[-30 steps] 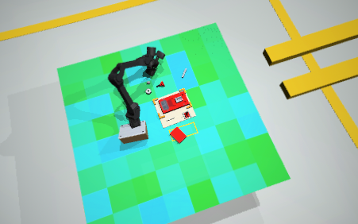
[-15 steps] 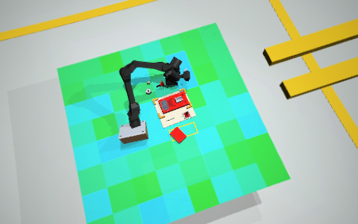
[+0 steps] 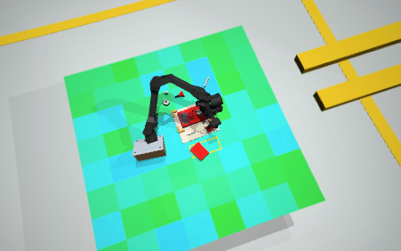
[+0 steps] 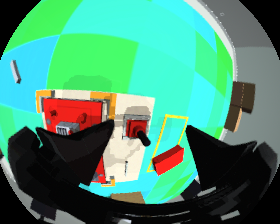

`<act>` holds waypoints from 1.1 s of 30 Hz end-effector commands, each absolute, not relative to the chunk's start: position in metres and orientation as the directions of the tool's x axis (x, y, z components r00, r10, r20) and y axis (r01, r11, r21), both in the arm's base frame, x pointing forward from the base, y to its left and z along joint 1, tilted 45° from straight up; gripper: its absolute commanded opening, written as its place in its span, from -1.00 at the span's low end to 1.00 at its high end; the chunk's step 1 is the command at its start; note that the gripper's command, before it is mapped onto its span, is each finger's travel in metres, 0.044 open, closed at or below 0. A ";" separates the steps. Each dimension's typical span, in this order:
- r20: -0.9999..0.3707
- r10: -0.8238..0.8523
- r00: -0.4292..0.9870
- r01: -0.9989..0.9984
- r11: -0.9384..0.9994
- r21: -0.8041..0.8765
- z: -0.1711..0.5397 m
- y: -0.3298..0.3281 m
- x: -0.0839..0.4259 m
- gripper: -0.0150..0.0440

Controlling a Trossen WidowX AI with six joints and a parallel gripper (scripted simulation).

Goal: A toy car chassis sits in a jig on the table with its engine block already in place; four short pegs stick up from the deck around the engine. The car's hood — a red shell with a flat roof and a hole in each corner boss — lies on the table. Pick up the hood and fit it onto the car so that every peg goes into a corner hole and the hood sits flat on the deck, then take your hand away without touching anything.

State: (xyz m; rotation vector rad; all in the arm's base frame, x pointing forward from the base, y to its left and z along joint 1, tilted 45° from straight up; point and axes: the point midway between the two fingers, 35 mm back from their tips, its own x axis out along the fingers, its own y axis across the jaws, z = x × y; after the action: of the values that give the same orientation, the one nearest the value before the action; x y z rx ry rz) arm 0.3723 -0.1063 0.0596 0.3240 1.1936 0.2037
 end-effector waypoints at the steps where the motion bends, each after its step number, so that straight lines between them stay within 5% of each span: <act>1: -0.893 0.341 0.293 0.273 0.865 0.420 0.033 -0.139 0.343 1.00; 14: -0.723 0.661 0.199 0.905 0.158 0.394 -0.040 -0.192 0.232 1.00; 33: -0.718 0.666 0.202 0.910 0.144 0.389 -0.049 -0.186 0.233 1.00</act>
State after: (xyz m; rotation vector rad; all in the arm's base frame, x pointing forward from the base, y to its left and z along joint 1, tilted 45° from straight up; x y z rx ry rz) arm 0.2323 -0.1890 -0.0465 1.5793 1.5323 -0.3449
